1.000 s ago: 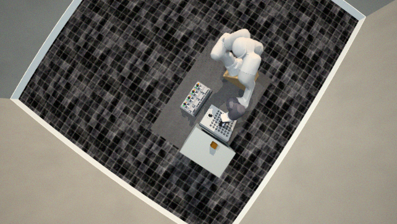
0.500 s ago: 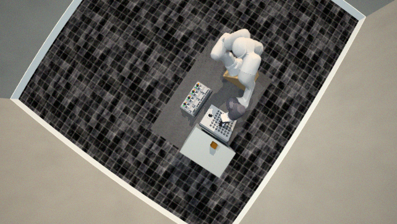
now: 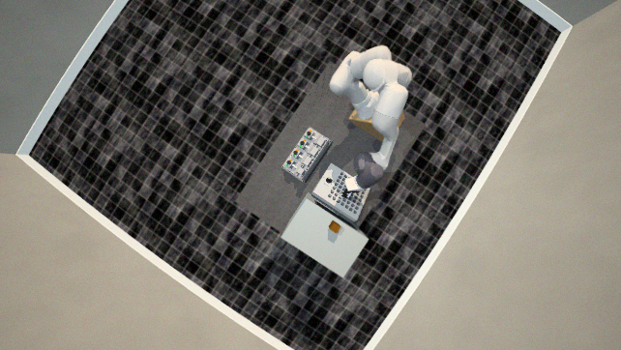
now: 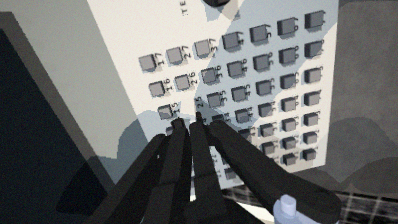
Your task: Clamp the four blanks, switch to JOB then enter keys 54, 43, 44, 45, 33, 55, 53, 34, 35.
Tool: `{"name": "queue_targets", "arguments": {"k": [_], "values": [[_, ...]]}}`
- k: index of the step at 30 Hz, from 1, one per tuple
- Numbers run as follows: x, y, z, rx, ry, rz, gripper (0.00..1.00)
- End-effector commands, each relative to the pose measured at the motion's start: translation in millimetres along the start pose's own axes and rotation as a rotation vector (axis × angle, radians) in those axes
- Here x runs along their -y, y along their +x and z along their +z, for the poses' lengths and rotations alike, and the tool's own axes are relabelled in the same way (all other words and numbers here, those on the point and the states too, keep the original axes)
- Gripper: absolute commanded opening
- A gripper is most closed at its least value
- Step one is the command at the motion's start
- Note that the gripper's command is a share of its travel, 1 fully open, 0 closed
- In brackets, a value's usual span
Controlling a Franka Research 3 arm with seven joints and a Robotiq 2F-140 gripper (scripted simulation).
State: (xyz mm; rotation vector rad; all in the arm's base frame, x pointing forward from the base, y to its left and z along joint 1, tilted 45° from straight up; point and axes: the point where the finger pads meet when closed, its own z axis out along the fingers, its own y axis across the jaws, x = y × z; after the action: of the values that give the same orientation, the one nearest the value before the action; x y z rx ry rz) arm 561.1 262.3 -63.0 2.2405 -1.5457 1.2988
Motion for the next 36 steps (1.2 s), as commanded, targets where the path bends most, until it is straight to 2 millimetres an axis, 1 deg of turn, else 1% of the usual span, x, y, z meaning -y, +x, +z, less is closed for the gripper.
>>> {"name": "queue_targets", "arguments": {"k": [1,20,36], "values": [[0.9,-1.2,2.2,0.002,0.004,-0.007,0.0],[0.9,-1.2,11.0,0.002,0.004,-0.007,0.0],[0.9,-1.2,12.1,0.002,0.004,-0.007,0.0]]}}
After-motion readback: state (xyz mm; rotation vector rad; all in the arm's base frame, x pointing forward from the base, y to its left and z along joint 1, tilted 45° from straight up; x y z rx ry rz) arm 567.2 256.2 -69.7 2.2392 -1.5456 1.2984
